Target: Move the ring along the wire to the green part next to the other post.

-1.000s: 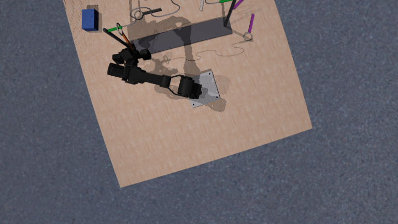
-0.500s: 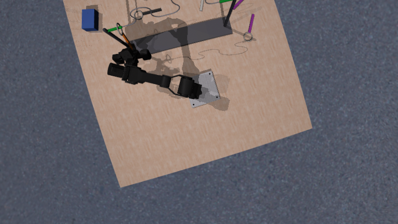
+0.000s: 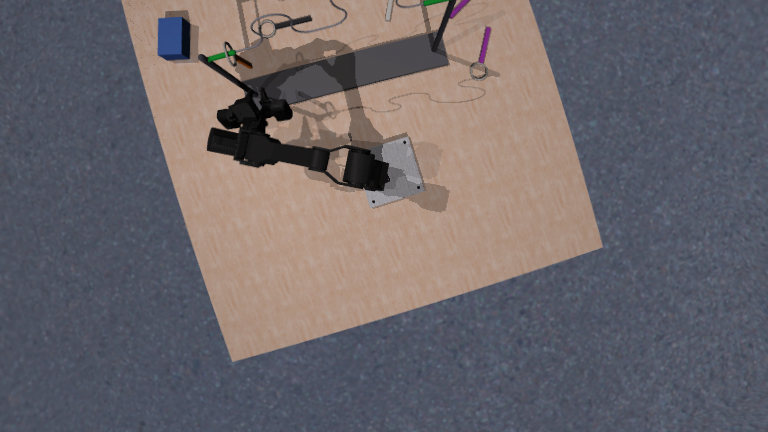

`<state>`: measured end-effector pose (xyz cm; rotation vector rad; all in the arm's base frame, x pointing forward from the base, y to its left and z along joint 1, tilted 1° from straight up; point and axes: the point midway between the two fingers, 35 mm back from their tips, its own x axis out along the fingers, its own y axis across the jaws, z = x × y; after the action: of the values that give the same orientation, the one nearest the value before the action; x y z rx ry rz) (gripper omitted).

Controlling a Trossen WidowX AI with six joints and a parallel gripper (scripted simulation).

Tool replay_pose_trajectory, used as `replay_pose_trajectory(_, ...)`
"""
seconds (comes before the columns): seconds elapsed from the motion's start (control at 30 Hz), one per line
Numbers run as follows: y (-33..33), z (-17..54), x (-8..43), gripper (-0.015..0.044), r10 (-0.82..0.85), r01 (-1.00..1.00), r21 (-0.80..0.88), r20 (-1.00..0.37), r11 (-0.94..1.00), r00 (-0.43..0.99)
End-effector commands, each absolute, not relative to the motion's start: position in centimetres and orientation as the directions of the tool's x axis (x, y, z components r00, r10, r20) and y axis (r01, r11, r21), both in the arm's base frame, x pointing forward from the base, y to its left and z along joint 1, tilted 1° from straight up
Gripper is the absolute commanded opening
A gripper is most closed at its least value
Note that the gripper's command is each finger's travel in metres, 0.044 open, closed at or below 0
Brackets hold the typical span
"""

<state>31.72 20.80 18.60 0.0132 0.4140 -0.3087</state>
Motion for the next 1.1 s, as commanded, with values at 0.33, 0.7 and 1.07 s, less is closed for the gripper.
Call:
replay_pose_trajectory(0.33, 21.9, 20.3, 28.6, 0.016, -0.288, 0.299, -0.034, -0.39, 0.954, 0.875)
replay_pose_trajectory(0.7, 21.9, 20.3, 28.6, 0.016, -0.288, 0.299, -0.034, -0.39, 0.954, 0.875)
replay_pose_trajectory(1.07, 23.0, 21.8, 25.1, 0.0291, -0.286, 0.295, -0.039, -0.395, 0.955, 0.873)
